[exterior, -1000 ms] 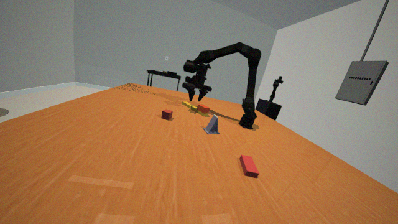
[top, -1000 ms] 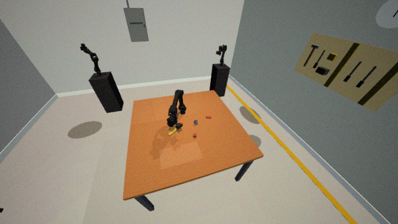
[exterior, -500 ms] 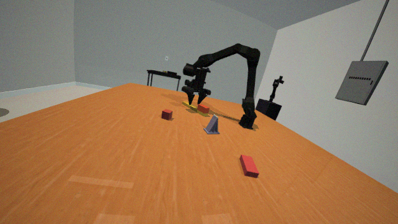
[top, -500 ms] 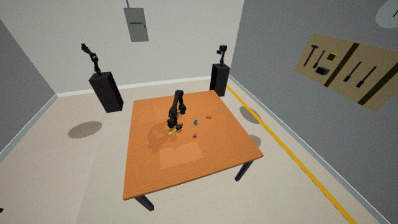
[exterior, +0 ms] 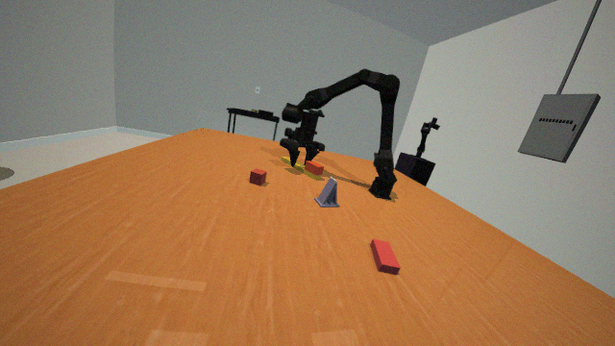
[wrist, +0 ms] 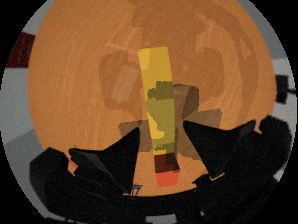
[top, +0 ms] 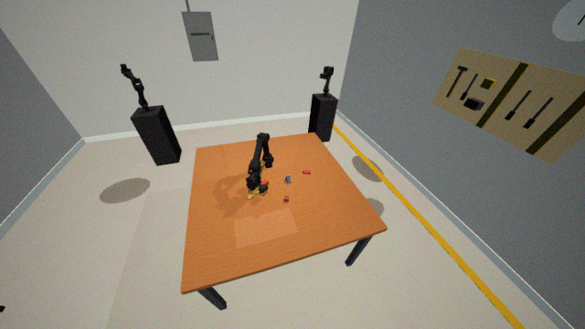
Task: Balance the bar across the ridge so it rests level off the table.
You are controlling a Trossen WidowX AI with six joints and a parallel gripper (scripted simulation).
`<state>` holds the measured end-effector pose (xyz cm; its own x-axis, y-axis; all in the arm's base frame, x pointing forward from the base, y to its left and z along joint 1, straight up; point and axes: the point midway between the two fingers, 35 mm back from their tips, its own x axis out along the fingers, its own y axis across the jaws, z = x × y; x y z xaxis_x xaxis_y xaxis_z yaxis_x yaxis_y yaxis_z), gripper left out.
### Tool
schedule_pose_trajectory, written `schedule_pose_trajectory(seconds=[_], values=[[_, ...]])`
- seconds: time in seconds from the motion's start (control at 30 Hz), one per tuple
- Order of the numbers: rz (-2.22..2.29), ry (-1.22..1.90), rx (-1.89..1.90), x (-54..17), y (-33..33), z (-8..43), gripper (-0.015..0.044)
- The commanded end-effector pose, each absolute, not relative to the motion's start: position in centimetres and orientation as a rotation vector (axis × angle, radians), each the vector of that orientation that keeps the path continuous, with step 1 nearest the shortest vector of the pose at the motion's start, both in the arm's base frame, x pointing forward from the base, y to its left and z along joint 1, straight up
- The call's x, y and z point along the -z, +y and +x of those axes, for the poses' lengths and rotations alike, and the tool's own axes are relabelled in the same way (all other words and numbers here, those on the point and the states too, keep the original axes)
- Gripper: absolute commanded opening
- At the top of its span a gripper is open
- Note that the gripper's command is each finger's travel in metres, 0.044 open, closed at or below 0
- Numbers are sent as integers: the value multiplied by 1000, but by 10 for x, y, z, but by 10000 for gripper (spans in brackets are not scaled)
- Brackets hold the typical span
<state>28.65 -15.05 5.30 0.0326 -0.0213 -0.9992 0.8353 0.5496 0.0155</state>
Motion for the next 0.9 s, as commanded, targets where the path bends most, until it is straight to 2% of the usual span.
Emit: schedule_pose_trajectory(seconds=[0.0, 0.37, 0.6, 0.83, 0.87], values=[[763, 1398, 763, -50, -150, 286, 315], [763, 1398, 763, -50, -150, 286, 315], [764, 1396, 770, -51, -150, 286, 131], [764, 1396, 770, -51, -150, 286, 85], [764, 1396, 770, -51, -150, 286, 58]])
